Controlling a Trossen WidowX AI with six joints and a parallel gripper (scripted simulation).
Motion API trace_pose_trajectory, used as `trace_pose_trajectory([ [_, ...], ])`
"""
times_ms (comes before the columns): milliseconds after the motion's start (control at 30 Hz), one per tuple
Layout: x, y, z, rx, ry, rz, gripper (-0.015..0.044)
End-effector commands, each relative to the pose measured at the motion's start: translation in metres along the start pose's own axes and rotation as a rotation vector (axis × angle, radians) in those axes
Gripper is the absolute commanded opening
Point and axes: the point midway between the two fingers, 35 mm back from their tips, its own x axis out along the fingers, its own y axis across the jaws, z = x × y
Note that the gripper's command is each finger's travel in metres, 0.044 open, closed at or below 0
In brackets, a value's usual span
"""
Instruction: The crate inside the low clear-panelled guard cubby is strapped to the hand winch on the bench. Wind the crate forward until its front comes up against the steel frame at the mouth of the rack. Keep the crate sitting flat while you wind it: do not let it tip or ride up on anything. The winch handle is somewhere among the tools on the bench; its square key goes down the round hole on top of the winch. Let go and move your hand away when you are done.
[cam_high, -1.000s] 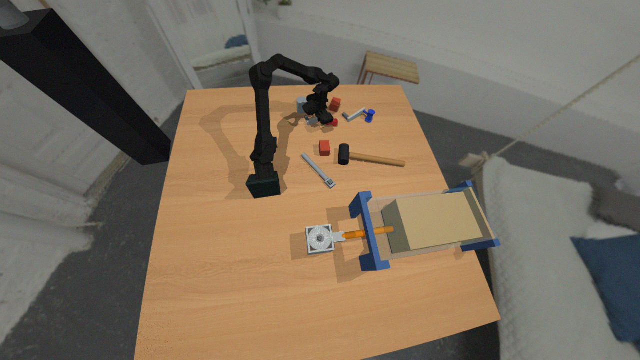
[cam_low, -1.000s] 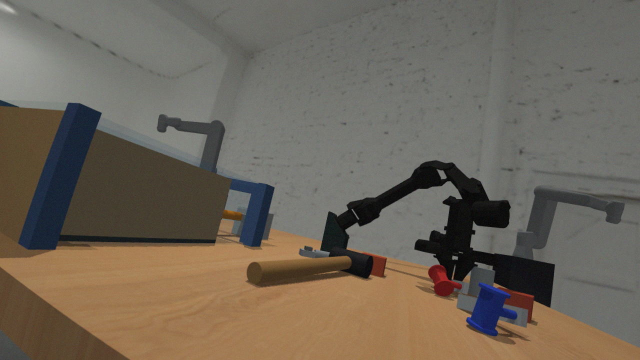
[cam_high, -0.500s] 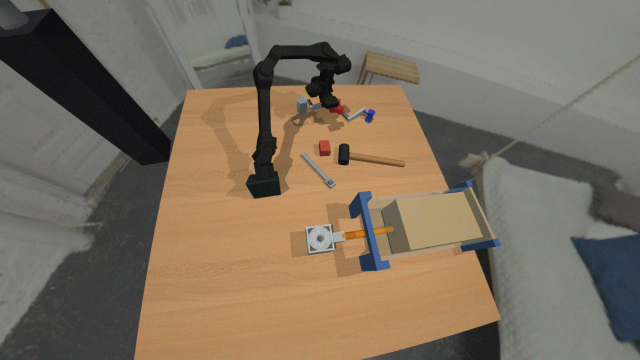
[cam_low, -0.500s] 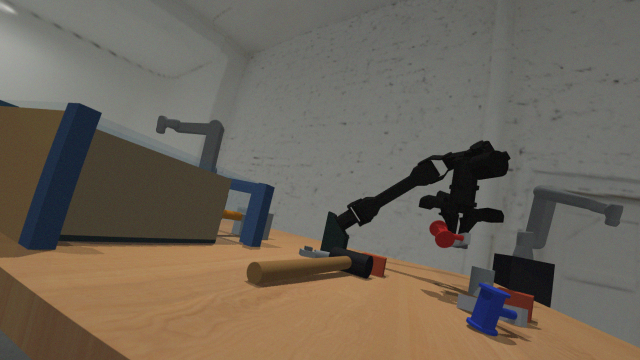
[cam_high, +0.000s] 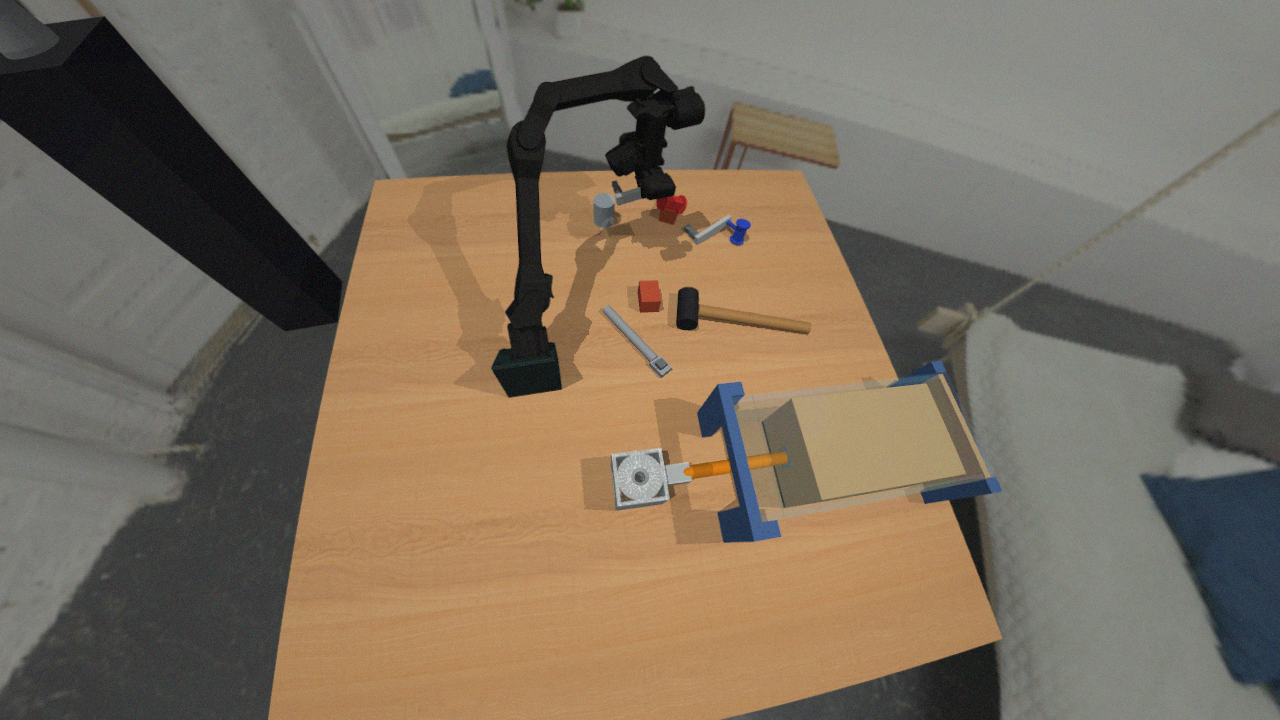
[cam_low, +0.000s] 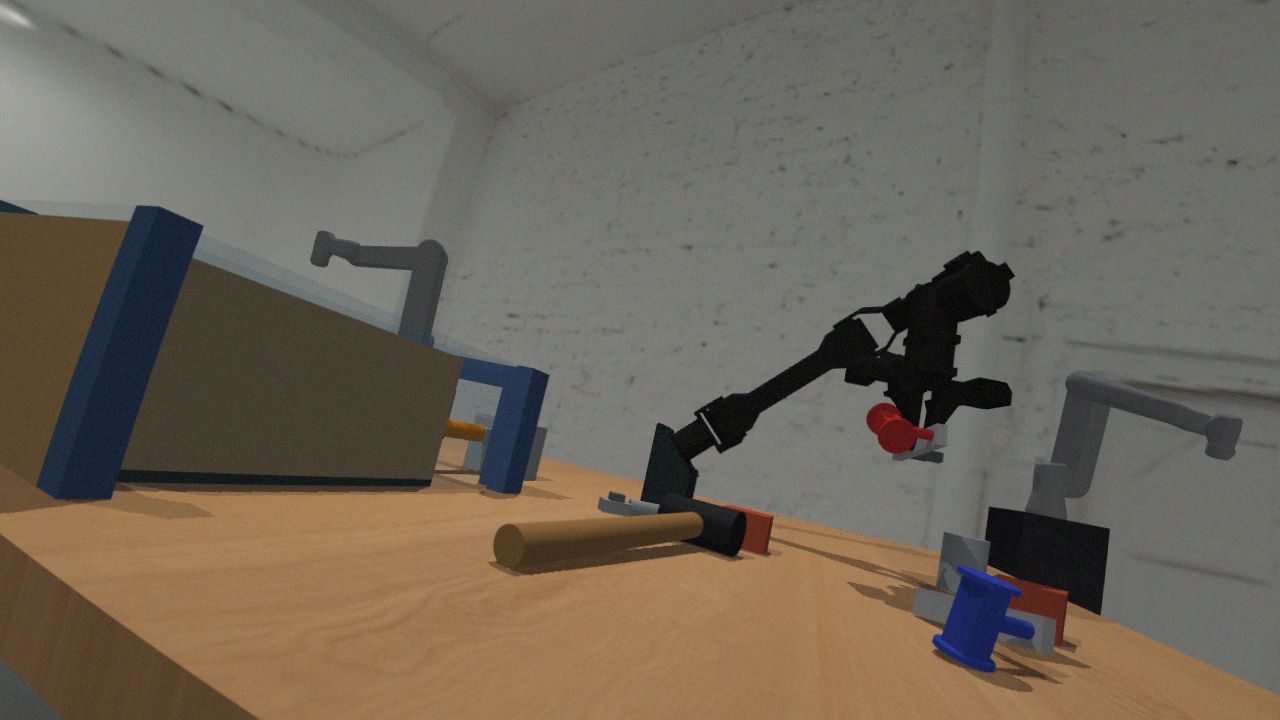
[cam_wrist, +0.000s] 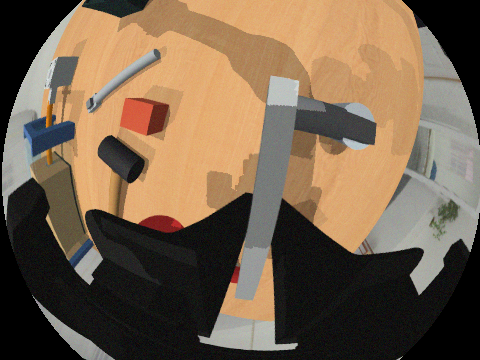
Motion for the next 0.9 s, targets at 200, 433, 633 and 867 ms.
trace_pose_trajectory([
  [200,-0.003,-0.002,0.0,-0.01,0.007,-0.004,0.0],
  [433,-0.001,0.002,-0.002,0.028,0.005,0.004,0.0],
  [633,-0.002,0.03,-0.018,0.299,0.027,0.036,0.0],
  [867,-0.004,0.065,-0.034,0.62,0.062,0.066,0.0],
])
